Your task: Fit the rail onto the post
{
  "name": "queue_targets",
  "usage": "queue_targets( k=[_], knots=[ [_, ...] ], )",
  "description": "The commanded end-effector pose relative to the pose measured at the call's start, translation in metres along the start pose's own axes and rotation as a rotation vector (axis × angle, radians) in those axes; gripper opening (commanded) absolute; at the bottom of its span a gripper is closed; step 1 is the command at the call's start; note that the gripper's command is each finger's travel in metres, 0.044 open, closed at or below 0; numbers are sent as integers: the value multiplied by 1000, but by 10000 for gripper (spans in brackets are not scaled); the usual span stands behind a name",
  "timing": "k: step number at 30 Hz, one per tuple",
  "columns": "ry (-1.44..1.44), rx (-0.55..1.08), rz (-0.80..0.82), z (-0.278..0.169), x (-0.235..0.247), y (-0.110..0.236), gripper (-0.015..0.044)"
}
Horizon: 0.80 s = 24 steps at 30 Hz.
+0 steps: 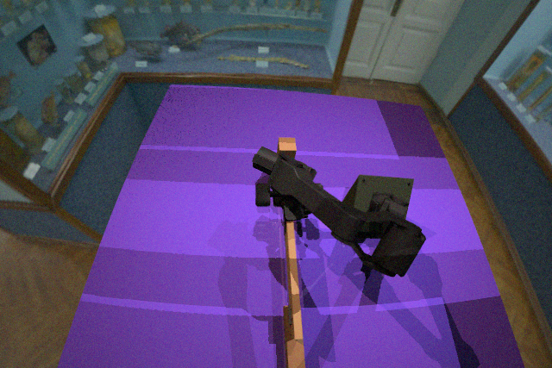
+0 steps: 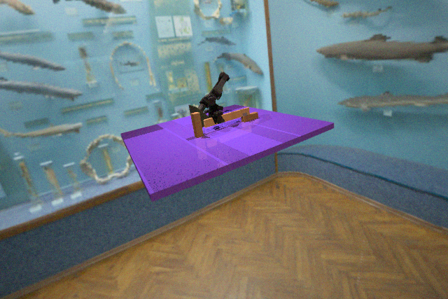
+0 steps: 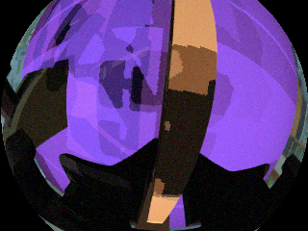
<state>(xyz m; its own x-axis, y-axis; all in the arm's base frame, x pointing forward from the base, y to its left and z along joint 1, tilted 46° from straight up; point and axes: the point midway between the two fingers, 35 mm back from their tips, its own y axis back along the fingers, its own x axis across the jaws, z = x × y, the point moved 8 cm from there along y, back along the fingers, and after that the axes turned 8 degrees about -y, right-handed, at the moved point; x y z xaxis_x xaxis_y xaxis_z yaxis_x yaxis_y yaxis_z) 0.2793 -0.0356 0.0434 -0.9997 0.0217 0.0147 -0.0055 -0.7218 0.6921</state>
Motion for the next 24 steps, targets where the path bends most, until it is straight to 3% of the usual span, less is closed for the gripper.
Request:
queue_targets(
  k=[1, 24],
  knots=[
    [-1, 2, -2, -3, 0, 1, 0],
    [-1, 2, -2, -10, -1, 0, 0]
  ],
)
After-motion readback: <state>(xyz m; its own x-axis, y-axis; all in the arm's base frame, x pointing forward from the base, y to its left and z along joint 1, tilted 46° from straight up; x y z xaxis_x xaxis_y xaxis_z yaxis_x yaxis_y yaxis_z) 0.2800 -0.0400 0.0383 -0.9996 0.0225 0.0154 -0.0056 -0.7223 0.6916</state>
